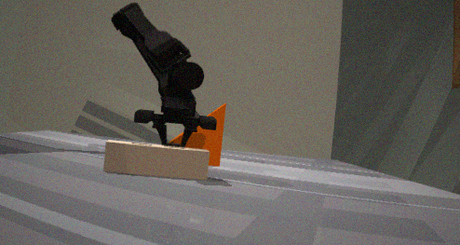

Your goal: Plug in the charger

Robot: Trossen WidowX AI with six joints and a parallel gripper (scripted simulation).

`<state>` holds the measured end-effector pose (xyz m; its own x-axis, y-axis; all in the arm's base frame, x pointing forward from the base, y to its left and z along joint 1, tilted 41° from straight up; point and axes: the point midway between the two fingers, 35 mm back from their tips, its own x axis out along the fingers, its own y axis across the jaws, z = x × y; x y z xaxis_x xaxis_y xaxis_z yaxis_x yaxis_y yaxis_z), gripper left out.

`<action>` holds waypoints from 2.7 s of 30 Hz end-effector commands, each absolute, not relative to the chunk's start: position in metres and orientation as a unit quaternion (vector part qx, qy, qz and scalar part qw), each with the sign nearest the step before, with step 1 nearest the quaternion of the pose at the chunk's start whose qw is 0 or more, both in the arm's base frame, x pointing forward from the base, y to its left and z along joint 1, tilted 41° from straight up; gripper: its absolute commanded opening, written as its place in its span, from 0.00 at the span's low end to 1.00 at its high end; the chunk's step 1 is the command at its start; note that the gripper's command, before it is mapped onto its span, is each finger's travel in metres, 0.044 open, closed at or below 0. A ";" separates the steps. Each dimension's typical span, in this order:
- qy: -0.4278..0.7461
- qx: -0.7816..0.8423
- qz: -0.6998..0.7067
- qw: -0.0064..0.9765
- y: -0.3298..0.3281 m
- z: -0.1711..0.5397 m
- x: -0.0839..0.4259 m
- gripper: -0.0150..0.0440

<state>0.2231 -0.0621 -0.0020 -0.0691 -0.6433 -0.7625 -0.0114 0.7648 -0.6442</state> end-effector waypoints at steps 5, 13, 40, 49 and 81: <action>0.689 -0.246 -0.241 0.637 -0.063 -0.002 0.233 0.25; 0.692 -0.253 -0.235 0.634 -0.063 -0.003 0.242 0.25; 0.698 -0.274 -0.215 0.625 -0.067 -0.005 0.272 0.25; 0.698 -0.274 -0.215 0.625 -0.067 -0.005 0.272 0.25; 0.698 -0.274 -0.215 0.625 -0.067 -0.005 0.280 0.25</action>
<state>0.2784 -0.0663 -0.0056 -0.0678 -0.6491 -0.7577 -0.1097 0.7597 -0.6410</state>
